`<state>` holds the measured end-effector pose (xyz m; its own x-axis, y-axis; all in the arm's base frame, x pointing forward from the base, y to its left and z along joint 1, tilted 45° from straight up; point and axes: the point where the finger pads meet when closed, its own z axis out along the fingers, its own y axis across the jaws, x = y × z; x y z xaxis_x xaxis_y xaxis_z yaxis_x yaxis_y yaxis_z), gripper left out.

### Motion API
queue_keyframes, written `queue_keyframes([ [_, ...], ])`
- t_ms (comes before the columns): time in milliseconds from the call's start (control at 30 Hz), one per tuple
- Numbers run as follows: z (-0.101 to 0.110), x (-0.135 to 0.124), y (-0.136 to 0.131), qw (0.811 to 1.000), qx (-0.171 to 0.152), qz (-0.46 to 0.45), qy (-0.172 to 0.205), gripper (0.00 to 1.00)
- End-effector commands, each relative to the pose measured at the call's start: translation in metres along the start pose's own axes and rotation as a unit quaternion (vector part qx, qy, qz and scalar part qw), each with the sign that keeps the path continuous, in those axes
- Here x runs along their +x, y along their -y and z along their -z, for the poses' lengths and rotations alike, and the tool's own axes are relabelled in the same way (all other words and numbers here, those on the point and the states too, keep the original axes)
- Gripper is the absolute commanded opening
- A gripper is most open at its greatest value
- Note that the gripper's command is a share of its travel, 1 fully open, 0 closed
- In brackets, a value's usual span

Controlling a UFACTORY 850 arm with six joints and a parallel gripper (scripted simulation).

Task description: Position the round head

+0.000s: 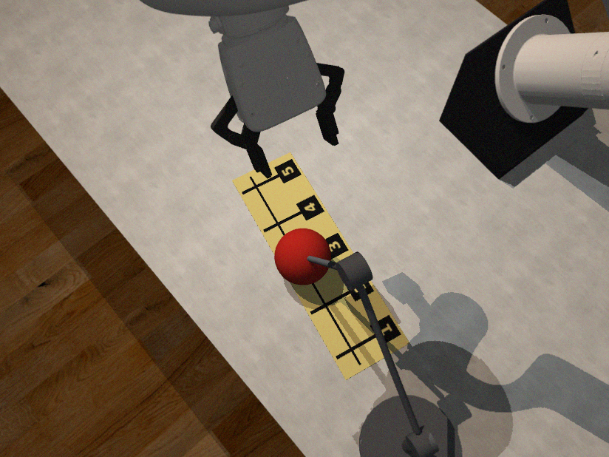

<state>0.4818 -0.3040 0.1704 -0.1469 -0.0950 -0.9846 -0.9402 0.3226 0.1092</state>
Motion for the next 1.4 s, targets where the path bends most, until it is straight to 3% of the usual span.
queue_keyframes([
  [0, 0.013, -0.01, 0.0, 1.0, 0.0, 0.001, 0.0, 1.0],
  [200, 0.028, -0.022, 0.0, 1.0, 0.001, 0.001, 0.0, 1.0],
  [833, 0.039, -0.03, 0.0, 1.0, 0.001, 0.001, -0.001, 1.0],
  [1367, -0.003, -0.082, 0.0, 1.0, 0.001, 0.001, -0.001, 1.0],
])
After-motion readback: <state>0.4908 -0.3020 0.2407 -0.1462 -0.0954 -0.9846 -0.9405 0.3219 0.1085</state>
